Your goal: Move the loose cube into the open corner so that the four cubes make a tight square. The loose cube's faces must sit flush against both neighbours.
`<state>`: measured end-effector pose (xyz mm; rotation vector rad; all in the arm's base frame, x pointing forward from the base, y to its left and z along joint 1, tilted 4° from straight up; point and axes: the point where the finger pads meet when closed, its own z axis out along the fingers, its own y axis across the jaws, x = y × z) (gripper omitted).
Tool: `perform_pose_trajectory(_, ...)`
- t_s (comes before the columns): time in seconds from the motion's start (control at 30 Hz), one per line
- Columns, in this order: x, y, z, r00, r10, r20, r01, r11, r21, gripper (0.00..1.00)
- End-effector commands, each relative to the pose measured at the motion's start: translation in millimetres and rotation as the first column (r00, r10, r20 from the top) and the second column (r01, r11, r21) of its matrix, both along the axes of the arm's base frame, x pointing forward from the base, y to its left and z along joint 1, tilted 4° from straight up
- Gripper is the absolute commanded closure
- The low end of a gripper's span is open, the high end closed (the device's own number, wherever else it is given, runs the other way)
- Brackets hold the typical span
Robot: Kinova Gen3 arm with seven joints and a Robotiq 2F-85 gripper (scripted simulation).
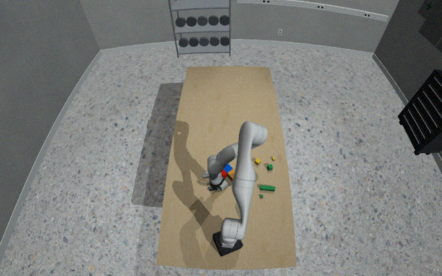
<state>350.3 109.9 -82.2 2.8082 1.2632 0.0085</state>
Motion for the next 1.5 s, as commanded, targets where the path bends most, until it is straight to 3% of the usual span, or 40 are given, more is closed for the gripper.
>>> perform_pose_trajectory(0.0, 1, 0, 0.5, 1.0, 0.0, 0.002, 0.0, 1.0, 0.0, 0.9)
perform_pose_trajectory(1.47, 12, -10, 1.5, 1.0, 0.0, 0.002, 0.0, 1.0, 0.0, 0.9)
